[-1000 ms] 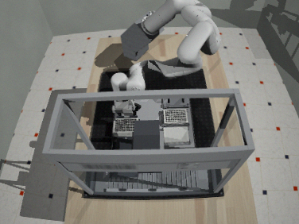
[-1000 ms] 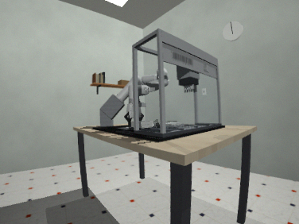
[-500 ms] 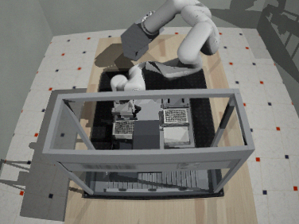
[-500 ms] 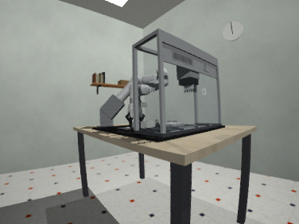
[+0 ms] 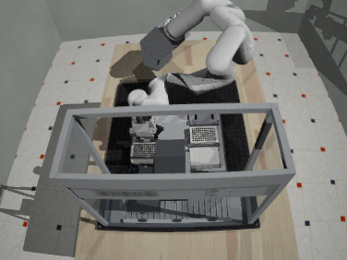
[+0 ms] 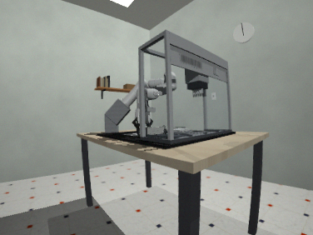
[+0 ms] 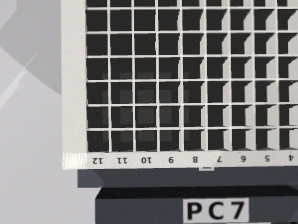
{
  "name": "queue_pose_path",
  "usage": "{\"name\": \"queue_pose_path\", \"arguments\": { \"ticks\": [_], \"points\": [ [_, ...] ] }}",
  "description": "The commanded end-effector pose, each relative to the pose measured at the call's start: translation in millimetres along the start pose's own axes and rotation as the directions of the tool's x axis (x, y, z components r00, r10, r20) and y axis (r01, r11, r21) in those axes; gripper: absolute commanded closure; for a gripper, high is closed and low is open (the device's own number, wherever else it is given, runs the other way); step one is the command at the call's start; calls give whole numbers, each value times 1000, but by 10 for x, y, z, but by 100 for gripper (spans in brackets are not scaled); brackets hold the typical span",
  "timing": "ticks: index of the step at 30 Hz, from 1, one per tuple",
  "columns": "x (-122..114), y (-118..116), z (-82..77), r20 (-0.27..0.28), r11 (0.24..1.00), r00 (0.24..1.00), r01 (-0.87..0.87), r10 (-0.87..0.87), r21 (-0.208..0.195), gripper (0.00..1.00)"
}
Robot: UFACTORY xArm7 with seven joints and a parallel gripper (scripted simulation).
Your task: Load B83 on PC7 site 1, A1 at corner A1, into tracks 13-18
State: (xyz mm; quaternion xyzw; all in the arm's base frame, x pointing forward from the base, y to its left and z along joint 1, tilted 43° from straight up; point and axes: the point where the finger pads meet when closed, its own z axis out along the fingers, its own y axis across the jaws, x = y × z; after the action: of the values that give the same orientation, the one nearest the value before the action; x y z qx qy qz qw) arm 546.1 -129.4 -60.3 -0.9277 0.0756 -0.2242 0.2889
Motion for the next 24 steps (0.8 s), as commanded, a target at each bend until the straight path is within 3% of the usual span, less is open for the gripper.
{"name": "queue_pose_path", "arguments": {
  "ticks": [1, 24],
  "points": [
    [60, 17, -26, -4, 1000, 1000, 0, 0, -4, 18],
    [212, 16, -27, -4, 1000, 1000, 0, 0, -4, 18]
  ]
}}
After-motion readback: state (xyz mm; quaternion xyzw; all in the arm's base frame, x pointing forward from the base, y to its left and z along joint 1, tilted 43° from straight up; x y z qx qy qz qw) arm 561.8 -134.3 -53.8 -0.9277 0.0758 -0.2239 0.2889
